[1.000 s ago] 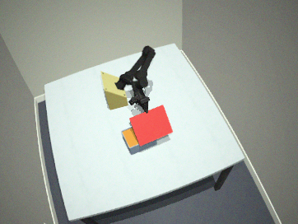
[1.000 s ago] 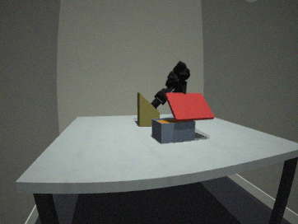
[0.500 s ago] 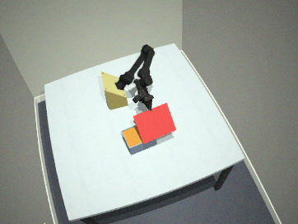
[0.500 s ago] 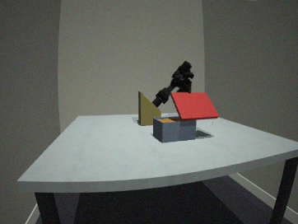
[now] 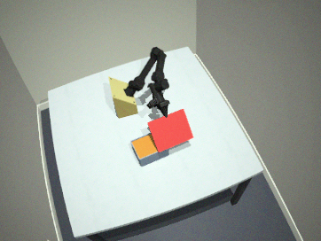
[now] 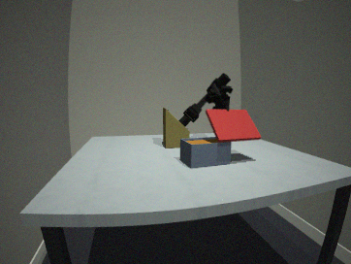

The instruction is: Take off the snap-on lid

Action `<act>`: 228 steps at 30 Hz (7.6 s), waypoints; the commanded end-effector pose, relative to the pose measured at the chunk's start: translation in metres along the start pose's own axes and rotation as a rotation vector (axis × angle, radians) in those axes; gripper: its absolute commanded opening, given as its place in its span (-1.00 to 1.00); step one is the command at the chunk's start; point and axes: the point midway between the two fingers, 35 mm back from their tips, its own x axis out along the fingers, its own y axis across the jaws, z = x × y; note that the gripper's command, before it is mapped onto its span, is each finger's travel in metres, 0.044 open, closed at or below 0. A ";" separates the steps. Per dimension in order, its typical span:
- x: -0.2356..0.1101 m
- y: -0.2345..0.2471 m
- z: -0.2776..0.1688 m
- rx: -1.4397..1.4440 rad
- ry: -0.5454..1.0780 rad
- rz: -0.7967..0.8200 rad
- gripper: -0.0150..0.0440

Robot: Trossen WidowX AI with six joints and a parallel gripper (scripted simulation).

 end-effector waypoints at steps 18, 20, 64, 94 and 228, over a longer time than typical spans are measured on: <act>-0.007 0.002 -0.045 -0.007 -0.003 0.020 -0.49; -0.007 0.002 -0.049 -0.007 -0.003 0.020 -0.49; -0.017 -0.005 -0.137 -0.004 0.002 0.024 -0.49; -0.007 -0.023 -0.146 -0.002 0.005 0.025 -0.49; 0.063 -0.103 -0.147 0.004 0.009 0.025 -0.49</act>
